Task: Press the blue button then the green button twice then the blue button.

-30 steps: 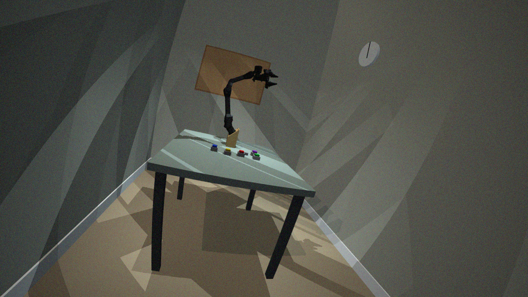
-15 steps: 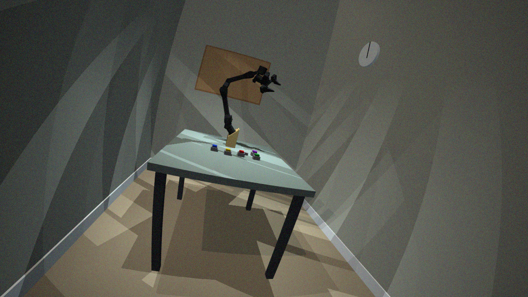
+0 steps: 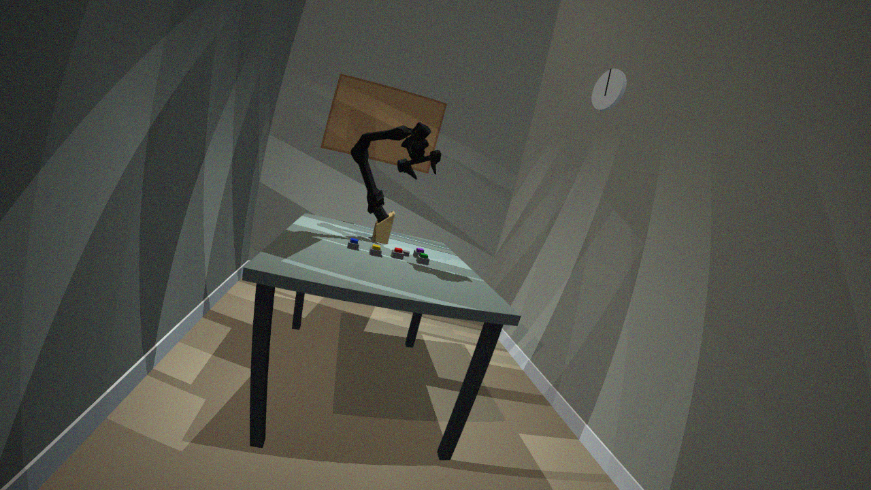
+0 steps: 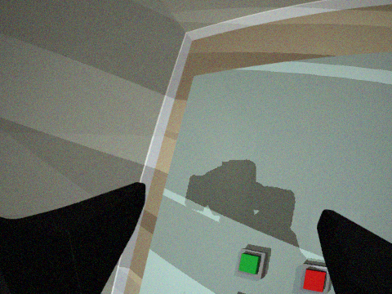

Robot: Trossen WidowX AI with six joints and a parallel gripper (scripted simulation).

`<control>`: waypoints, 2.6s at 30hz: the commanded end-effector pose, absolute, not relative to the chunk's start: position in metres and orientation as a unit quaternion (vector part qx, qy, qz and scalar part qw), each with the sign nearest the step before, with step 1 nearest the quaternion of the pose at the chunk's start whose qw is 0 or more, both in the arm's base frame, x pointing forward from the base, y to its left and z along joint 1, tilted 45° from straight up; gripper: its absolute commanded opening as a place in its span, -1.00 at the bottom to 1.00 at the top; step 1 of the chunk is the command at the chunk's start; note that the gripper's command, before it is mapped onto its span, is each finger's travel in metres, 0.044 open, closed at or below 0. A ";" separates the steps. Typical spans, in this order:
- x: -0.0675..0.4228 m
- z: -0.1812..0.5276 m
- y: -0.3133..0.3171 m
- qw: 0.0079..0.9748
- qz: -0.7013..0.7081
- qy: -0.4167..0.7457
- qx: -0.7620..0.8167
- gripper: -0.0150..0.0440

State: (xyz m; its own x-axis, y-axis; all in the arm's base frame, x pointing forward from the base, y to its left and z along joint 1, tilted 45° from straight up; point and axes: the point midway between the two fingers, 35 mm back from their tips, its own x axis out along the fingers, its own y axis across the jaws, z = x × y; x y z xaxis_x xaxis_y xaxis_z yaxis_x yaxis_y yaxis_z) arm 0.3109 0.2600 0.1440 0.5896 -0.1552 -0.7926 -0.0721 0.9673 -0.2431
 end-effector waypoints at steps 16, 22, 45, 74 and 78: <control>0.273 0.122 -0.049 0.668 -0.257 0.644 -0.271 0.86; 0.266 0.121 -0.058 0.655 -0.261 0.654 -0.273 0.86; 0.266 0.078 -0.102 0.655 -0.262 0.653 -0.274 -0.42; 0.267 0.053 -0.126 0.655 -0.262 0.653 -0.274 -0.42; 0.267 0.053 -0.126 0.655 -0.262 0.653 -0.274 -0.42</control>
